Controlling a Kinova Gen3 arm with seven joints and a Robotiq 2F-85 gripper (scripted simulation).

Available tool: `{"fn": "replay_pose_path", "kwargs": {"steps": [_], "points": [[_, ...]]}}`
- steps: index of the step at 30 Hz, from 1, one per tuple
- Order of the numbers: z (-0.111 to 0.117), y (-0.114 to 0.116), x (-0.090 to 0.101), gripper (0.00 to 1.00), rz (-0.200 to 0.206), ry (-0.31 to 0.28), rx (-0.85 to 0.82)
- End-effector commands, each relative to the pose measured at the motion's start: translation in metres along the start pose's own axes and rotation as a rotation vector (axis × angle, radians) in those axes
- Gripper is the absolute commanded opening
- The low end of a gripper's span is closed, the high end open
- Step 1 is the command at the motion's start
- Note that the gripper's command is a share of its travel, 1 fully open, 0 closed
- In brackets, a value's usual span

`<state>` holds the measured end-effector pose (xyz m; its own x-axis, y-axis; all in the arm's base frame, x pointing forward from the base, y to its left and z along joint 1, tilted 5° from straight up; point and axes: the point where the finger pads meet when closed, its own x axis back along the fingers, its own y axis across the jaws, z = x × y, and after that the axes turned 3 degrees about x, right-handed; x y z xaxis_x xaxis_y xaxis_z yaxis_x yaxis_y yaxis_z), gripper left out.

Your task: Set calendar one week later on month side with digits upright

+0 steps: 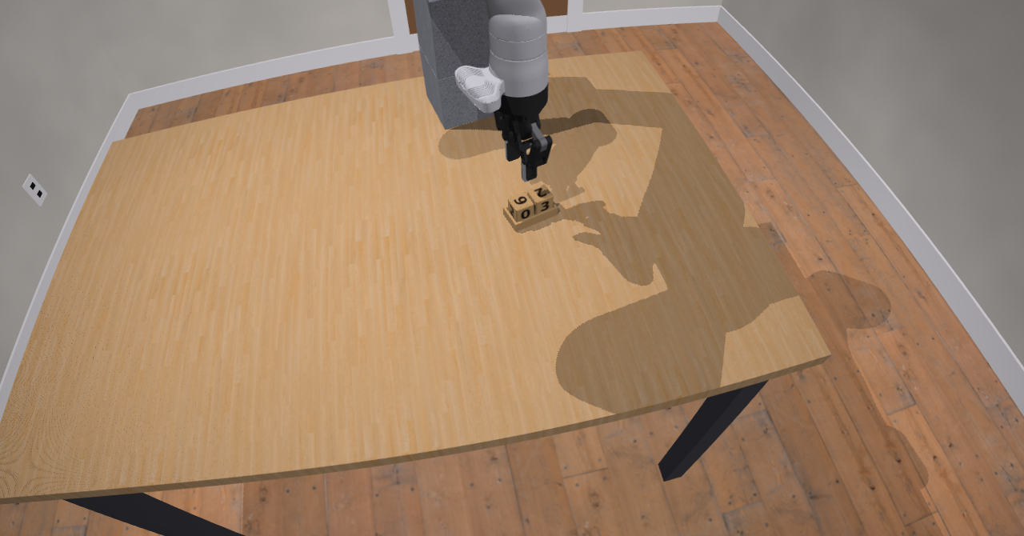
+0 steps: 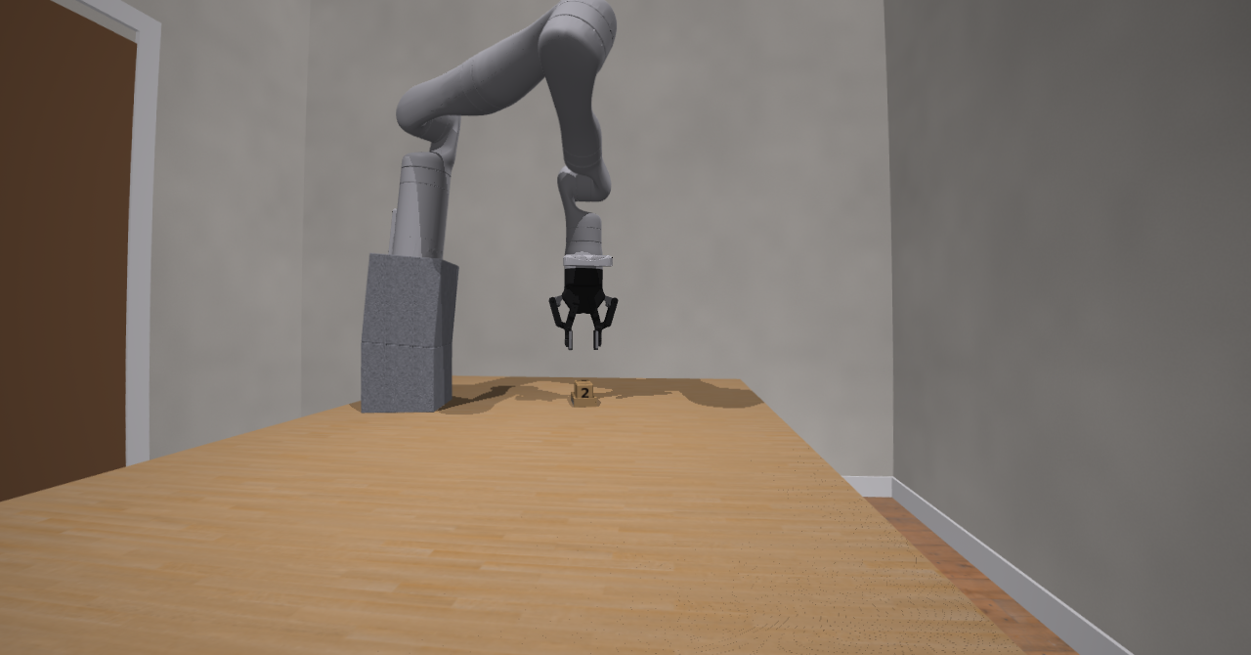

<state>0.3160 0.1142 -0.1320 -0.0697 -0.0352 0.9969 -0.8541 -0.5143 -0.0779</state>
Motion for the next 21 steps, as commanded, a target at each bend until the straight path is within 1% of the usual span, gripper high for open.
{"fn": "replay_pose_path", "kwargs": {"steps": [1,3,4,21], "points": [[0.0030,-0.0022,0.0043,0.48,0.006,0.006,0.000],[0.0030,-0.0022,0.0045,0.48,0.006,0.006,0.000],[0.0030,-0.0022,0.0045,1.00,0.006,0.006,0.000],[0.0030,-0.0022,0.0045,1.00,0.006,0.006,0.000]]}}
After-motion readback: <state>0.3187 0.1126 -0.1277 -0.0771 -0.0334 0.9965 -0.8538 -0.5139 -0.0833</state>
